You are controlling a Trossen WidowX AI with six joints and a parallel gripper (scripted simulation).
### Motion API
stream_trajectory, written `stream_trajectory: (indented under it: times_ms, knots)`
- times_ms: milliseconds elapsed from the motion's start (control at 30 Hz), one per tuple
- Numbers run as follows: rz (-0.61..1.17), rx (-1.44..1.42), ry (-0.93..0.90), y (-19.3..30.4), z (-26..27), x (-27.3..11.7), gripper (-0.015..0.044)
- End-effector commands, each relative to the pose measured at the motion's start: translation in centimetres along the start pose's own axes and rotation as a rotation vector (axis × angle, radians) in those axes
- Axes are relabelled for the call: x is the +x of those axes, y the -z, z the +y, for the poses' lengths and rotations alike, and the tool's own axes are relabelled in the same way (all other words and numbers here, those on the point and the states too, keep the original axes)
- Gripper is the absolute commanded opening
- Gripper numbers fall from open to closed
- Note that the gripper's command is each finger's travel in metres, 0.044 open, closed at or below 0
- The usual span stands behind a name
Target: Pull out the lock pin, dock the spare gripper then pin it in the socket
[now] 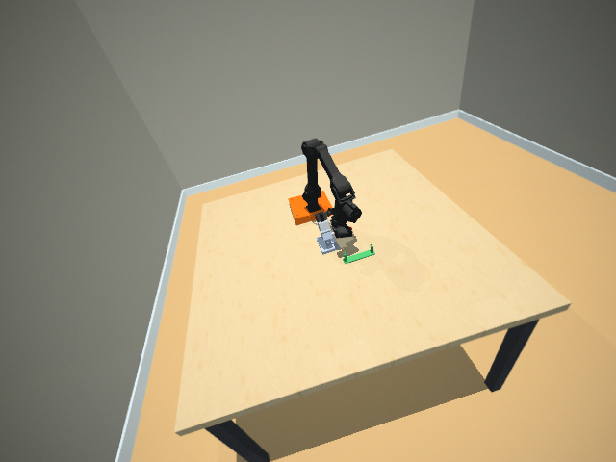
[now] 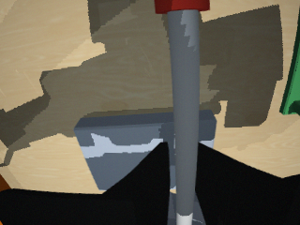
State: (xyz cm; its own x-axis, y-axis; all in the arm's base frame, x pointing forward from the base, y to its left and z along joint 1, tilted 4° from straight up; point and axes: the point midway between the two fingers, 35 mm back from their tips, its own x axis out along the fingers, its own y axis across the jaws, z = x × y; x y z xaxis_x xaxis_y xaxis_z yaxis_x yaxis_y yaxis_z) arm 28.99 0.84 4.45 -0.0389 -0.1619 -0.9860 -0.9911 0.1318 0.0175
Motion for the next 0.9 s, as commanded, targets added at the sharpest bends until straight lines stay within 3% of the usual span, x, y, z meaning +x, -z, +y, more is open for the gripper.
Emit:
stream_trajectory:
  times_ms: [0, 100, 867]
  knots:
    - [0.000, 0.000, 0.000, 0.0, 0.0, 0.0, 0.0131]
    - [0.000, 0.000, 0.000, 0.0, 0.0, 0.0, 0.0200]
    - [0.007, -0.011, -0.013, -1.8, 0.3, -3.9, 0.0200]
